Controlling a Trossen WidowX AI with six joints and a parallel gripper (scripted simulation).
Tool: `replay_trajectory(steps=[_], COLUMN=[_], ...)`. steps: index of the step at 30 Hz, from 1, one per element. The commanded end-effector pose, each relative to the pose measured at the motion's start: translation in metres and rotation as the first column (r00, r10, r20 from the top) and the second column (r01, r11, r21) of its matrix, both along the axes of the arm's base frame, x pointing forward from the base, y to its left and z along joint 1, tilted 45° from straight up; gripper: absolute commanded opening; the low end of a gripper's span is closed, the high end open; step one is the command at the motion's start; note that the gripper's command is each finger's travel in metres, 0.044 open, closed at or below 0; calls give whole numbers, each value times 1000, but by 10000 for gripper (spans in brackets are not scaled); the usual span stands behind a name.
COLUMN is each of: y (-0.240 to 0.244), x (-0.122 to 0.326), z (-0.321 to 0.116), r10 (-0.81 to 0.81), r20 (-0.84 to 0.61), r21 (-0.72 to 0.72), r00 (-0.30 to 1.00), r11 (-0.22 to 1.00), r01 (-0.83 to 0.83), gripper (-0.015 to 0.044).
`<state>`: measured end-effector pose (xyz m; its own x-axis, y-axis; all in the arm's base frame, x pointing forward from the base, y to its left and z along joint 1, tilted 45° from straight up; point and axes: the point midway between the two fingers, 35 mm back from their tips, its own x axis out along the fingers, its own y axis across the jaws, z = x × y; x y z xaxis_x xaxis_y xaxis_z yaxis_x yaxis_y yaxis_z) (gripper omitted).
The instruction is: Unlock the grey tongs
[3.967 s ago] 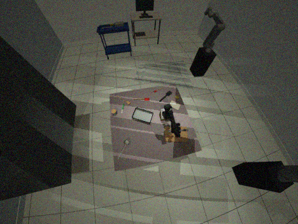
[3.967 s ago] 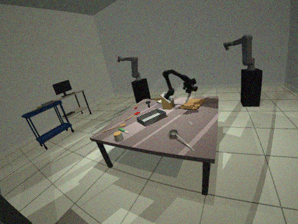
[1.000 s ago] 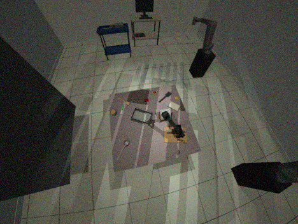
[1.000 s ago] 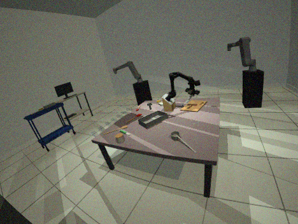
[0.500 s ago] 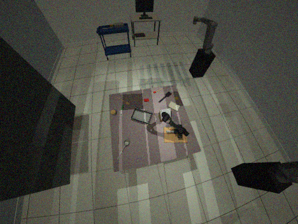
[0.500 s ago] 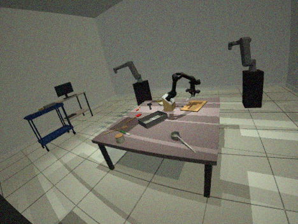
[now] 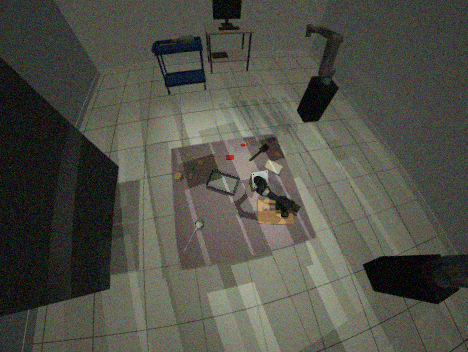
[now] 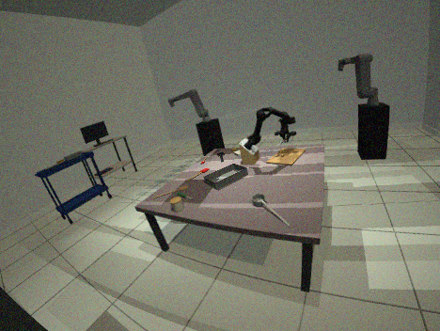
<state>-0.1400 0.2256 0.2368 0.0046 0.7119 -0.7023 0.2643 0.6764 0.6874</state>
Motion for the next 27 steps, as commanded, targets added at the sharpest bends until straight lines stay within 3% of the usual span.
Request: replay_trajectory(steps=[1, 27], y=[1, 30], x=[0, -3], z=[1, -27], r10=[-7, -7], r20=[1, 1], r21=[5, 3], r00=[1000, 1000], r11=[1000, 1000], r01=[7, 7], gripper=[-150, -150])
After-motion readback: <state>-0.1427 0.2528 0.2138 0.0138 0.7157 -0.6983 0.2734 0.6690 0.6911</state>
